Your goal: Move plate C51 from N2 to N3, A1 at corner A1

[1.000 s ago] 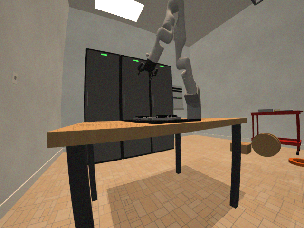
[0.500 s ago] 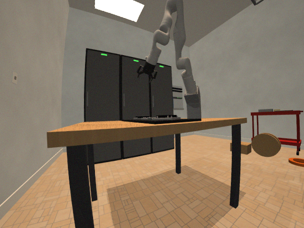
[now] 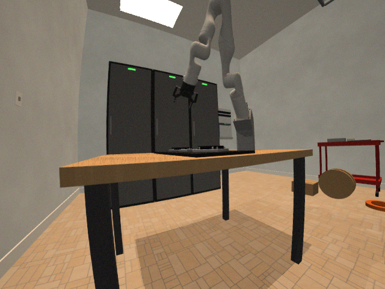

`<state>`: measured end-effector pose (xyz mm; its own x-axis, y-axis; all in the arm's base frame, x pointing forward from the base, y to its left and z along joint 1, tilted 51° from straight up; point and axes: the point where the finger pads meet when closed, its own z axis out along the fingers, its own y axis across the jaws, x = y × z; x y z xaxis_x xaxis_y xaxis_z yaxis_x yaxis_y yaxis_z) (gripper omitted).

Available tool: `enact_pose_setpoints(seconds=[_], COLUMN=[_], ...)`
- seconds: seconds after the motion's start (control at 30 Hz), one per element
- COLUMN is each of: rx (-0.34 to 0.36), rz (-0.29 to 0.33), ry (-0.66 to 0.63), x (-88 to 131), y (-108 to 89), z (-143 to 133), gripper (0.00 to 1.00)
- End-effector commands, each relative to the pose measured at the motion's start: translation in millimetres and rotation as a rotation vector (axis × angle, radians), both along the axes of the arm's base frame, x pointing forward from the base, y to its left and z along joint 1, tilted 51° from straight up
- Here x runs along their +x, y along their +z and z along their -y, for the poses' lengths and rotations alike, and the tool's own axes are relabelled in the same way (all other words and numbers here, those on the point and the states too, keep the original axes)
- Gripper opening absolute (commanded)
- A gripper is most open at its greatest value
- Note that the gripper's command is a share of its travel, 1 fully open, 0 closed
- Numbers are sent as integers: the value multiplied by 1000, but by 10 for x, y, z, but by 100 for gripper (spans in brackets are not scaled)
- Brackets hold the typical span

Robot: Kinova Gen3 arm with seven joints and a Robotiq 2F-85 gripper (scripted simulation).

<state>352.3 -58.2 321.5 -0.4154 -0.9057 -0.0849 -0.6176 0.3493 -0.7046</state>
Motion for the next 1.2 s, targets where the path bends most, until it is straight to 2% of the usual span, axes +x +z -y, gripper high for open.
enact_pose_setpoints(seconds=[0.0, 1.17], rx=[17, 294], rz=[-10, -53], ry=[-12, -145], x=[24, 294], y=[-50, -476], z=[16, 76], gripper=[100, 100])
